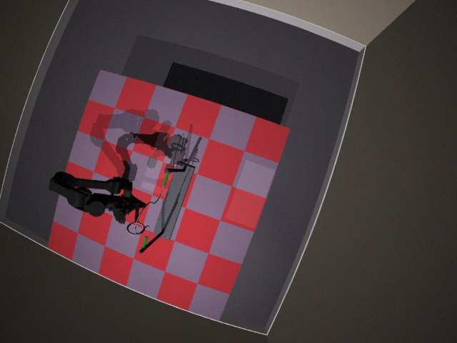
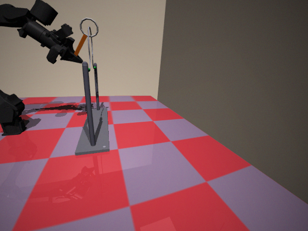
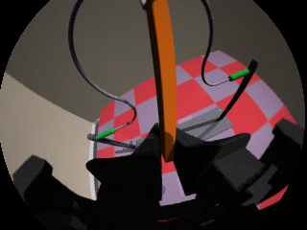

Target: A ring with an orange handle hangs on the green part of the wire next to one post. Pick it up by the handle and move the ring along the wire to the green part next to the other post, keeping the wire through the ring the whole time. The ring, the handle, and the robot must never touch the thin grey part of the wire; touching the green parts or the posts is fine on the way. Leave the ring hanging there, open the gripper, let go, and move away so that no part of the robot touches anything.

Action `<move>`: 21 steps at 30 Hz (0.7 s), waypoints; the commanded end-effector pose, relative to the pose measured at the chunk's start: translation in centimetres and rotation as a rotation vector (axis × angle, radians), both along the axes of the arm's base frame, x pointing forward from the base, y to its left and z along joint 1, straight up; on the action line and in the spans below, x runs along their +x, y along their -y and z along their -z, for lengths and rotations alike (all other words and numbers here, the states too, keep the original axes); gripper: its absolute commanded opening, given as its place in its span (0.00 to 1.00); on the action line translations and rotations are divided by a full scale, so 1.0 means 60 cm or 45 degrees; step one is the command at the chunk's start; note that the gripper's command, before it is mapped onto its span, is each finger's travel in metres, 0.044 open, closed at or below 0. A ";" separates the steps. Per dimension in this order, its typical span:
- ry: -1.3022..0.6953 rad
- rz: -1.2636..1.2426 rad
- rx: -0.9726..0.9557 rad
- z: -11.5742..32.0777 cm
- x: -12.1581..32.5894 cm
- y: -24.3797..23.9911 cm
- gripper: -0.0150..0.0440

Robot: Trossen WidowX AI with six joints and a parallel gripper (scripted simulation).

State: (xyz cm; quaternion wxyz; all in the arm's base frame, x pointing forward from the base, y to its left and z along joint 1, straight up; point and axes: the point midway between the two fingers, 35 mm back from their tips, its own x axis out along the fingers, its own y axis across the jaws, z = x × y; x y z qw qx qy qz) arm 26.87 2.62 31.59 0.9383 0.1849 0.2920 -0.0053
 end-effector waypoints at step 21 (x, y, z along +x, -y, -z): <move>0.004 0.008 -0.448 0.006 0.000 0.029 0.00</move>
